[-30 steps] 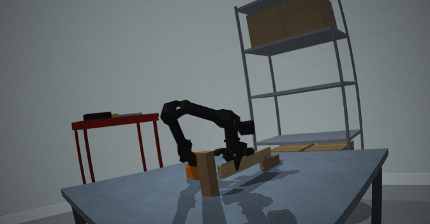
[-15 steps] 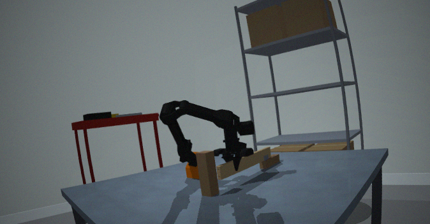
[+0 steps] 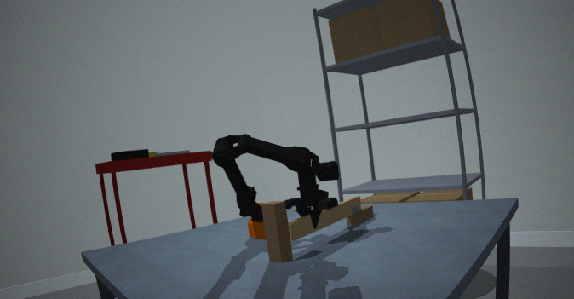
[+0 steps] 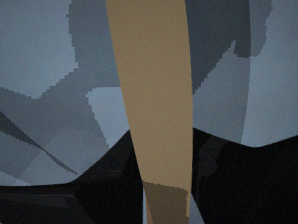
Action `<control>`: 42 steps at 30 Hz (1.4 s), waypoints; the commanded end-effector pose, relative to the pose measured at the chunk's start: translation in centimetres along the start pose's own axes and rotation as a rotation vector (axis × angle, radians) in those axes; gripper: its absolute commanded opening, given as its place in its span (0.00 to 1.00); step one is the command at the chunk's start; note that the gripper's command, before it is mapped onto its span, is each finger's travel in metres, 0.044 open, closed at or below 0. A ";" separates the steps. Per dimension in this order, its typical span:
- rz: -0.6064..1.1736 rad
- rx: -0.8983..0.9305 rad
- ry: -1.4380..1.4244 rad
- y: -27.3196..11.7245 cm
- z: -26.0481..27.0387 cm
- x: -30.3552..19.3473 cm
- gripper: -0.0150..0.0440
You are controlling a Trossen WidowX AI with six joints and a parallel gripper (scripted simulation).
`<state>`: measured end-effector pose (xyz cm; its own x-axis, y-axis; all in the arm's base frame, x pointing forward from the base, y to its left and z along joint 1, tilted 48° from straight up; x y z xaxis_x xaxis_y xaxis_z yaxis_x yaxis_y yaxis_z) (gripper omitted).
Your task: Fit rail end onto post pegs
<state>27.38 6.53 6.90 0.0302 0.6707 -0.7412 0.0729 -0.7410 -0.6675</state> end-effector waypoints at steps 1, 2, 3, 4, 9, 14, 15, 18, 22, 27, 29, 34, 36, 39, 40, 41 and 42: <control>-0.005 -0.008 0.002 -0.3 0.0 -0.3 0.25; -0.005 -0.008 0.002 -0.3 0.0 -0.4 0.25; -0.005 -0.008 0.002 -0.3 0.0 -0.4 0.25; -0.005 -0.008 0.002 -0.3 0.0 -0.4 0.25; -0.004 -0.008 0.002 -0.3 -0.1 -0.6 0.25; -0.004 -0.008 0.002 -0.3 -0.1 -0.7 0.25; -0.004 -0.008 0.002 -0.3 -0.1 -0.7 0.25; -0.004 -0.008 0.002 -0.3 -0.1 -0.8 0.25; -0.004 -0.008 0.002 -0.3 -0.1 -0.9 0.25; -0.004 -0.008 0.002 -0.3 -0.1 -1.1 0.25; -0.004 -0.008 0.002 -0.3 -0.1 -1.2 0.25; -0.004 -0.008 0.001 -0.3 -0.1 -1.3 0.25; -0.004 -0.008 0.001 -0.3 -0.2 -1.4 0.25; -0.004 -0.008 0.001 -0.3 -0.2 -1.5 0.25; -0.004 -0.008 0.001 -0.3 -0.2 -1.5 0.25; -0.004 -0.008 0.001 -0.3 -0.2 -1.5 0.25; -0.004 -0.008 0.001 -0.3 -0.2 -1.6 0.25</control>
<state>27.51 5.70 7.84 0.0309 0.6706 -0.7412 0.0731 -0.7410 -0.6675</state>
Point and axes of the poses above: the point midway between the two fingers, 35 mm back from their tips, its own y axis out along the fingers, its own z axis across the jaws, x = y × z, the point moved 7 cm from there along -y, back along the fingers, and after that the axes turned 8 degrees about y, right-handed, at the moved point
